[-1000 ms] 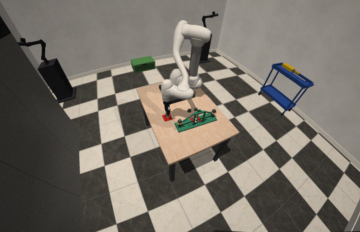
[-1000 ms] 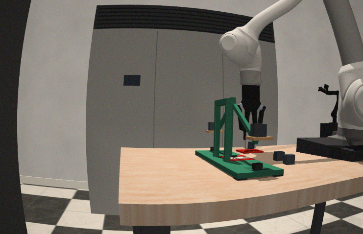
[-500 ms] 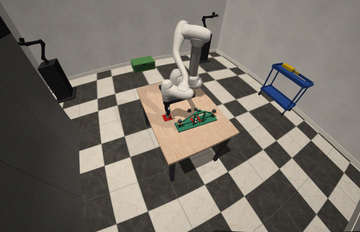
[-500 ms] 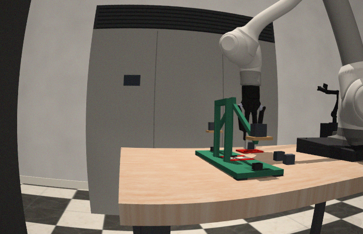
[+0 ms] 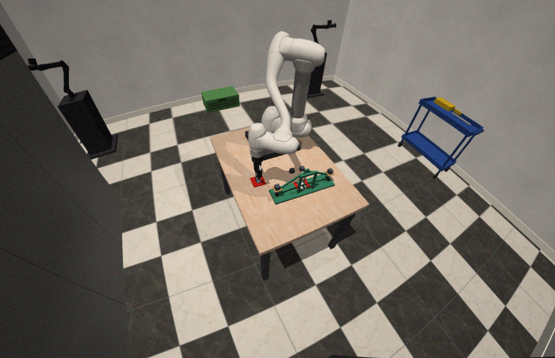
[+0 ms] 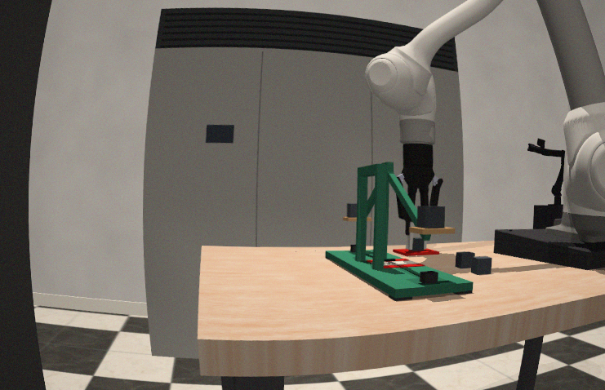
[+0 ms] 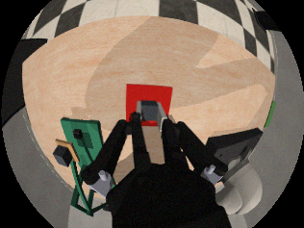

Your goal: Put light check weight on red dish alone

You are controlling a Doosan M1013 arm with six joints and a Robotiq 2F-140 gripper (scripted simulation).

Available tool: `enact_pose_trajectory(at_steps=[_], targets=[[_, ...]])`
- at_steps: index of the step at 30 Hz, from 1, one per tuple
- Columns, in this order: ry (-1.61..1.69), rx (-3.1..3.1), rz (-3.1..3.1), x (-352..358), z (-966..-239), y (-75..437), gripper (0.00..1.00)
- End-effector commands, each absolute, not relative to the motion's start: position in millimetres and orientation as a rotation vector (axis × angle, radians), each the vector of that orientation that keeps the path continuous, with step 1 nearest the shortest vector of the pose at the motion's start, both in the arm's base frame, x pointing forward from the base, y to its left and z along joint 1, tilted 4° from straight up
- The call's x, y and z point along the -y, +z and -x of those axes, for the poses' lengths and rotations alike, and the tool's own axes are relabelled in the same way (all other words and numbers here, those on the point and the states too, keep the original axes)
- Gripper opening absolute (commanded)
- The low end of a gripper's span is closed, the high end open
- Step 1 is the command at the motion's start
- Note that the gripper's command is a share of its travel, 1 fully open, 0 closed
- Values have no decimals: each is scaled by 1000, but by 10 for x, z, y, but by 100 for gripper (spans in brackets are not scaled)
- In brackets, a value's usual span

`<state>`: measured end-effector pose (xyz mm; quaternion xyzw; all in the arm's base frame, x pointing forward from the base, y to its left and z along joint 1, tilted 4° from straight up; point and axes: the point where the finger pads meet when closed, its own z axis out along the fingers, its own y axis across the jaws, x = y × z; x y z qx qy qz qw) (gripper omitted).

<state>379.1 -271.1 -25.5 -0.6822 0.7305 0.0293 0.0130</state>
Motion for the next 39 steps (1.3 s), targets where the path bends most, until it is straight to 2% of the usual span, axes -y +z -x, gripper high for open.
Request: enact_pose_trajectory(at_steps=[1, 29, 39], targets=[[94, -2277, 2122, 2716, -3763, -273, 24], [94, -2277, 2122, 2716, -3763, -273, 24], [94, -2277, 2122, 2716, -3763, -273, 33]])
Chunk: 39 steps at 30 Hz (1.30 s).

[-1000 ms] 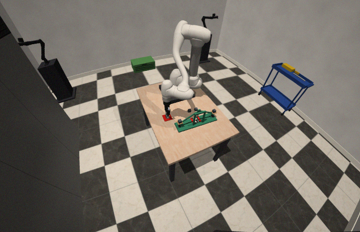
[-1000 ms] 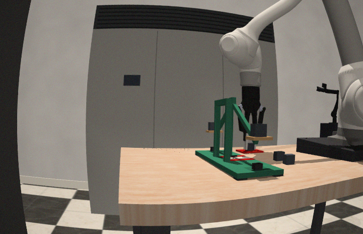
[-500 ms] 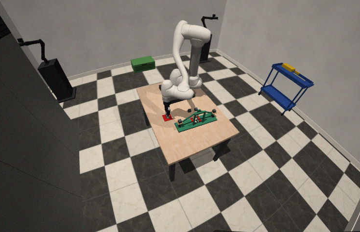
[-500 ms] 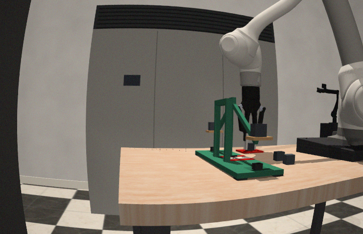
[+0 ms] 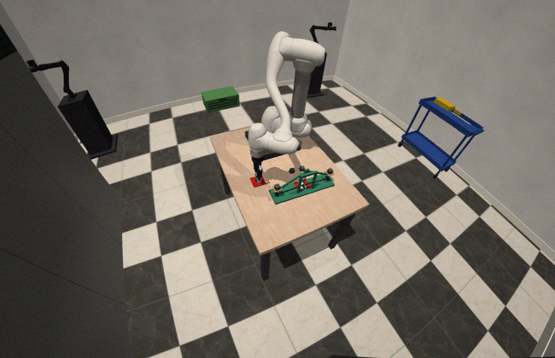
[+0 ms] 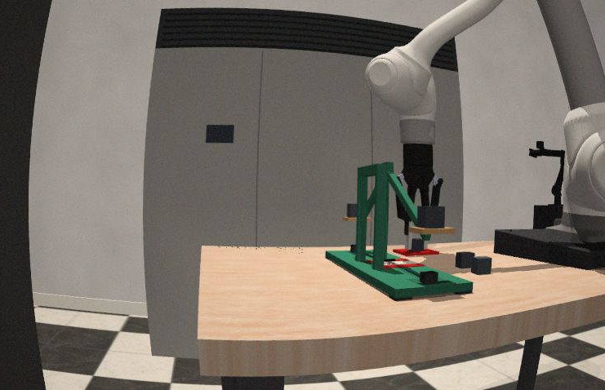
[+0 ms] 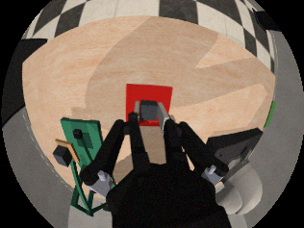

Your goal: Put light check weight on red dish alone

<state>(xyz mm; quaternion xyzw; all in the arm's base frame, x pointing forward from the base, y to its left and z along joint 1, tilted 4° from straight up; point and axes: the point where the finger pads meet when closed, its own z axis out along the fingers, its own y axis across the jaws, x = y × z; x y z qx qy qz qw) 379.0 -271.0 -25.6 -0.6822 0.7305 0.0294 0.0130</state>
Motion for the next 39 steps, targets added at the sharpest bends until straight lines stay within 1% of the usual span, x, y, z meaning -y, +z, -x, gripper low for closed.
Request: enact_pose_trajectory(at_steps=[1, 2, 3, 16, 23, 36, 39], targets=[[94, -2277, 2122, 2716, -3763, -273, 33], [94, -2277, 2122, 2716, -3763, -273, 33], [94, -2277, 2122, 2716, -3763, -273, 35], [94, -2277, 2122, 2716, -3763, -266, 35], [94, -2277, 2122, 2722, -3765, -174, 35], [94, -2277, 2122, 2762, -3779, 461, 35], [94, -2277, 2122, 2767, -3781, 537, 35]])
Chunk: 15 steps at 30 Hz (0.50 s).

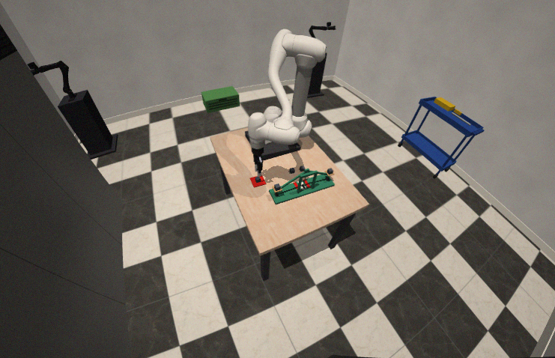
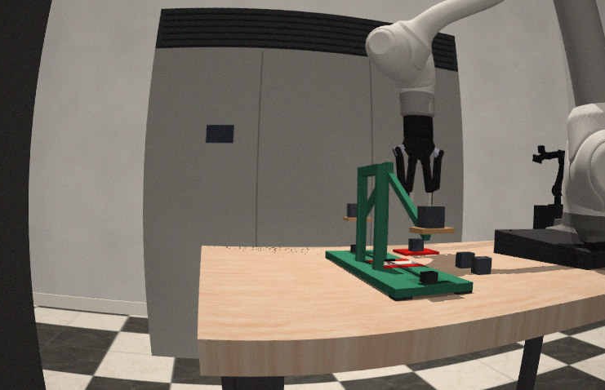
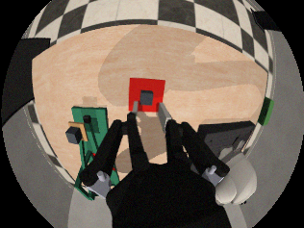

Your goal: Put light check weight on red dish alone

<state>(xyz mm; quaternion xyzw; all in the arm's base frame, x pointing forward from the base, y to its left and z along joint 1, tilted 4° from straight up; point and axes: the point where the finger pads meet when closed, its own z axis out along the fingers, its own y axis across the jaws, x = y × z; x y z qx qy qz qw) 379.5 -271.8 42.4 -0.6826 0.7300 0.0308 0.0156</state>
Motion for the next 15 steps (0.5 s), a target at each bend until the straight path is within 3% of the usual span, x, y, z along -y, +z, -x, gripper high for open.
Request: enact_pose_trajectory(at_steps=[1, 8, 9, 15], targets=[[94, -2277, 2122, 2767, -3781, 537, 35], [94, -2277, 2122, 2772, -3782, 625, 35], [94, -2277, 2122, 2772, -3782, 625, 100], [94, -2277, 2122, 2772, -3782, 625, 100]])
